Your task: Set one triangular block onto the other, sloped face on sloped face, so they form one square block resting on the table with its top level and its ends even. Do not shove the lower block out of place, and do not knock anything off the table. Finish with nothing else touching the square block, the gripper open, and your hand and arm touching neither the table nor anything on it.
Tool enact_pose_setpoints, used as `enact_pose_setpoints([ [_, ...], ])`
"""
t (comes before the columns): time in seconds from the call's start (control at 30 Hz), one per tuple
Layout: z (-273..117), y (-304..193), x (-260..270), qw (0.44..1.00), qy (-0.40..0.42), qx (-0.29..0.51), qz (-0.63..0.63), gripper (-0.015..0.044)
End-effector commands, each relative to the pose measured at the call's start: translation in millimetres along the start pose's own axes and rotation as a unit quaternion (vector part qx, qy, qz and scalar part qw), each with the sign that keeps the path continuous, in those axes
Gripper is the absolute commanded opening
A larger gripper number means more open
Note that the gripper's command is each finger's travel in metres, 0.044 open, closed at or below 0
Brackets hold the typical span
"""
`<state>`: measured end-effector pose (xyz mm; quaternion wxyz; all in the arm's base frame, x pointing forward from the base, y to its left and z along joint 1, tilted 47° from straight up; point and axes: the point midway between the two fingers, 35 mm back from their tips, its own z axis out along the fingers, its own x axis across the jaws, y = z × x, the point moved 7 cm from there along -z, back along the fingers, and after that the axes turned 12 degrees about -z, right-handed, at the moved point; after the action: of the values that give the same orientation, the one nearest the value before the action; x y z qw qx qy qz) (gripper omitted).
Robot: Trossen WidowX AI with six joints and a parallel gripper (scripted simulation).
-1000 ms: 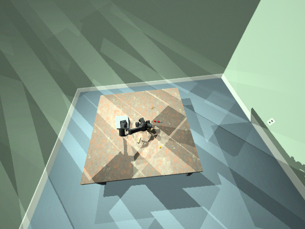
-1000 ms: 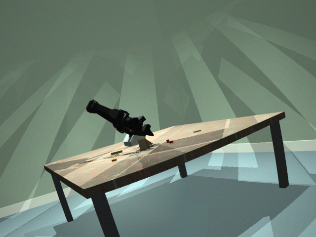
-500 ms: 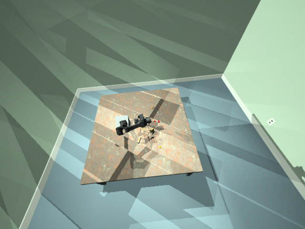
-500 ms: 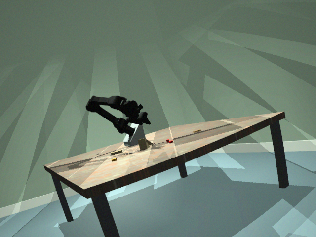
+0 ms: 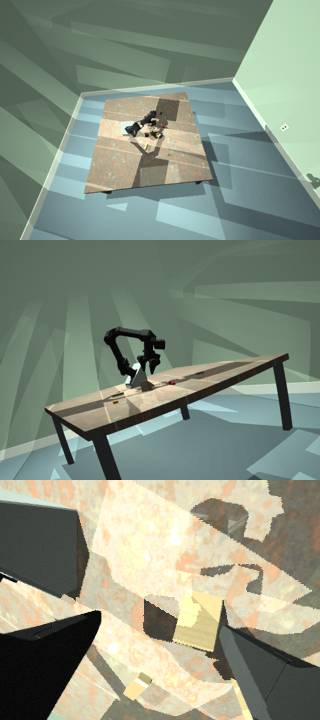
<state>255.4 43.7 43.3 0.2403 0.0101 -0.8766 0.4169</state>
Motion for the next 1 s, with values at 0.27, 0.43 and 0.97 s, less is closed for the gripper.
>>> enact_pose_setpoints([
  [0.27,-3,50,-9,0.967,-0.085,0.239,0.014,0.044],
  [0.43,-3,50,-9,0.967,-0.085,0.239,0.014,0.044],
  [0.97,86,3,-23,0.962,-0.083,0.255,0.045,0.044],
])
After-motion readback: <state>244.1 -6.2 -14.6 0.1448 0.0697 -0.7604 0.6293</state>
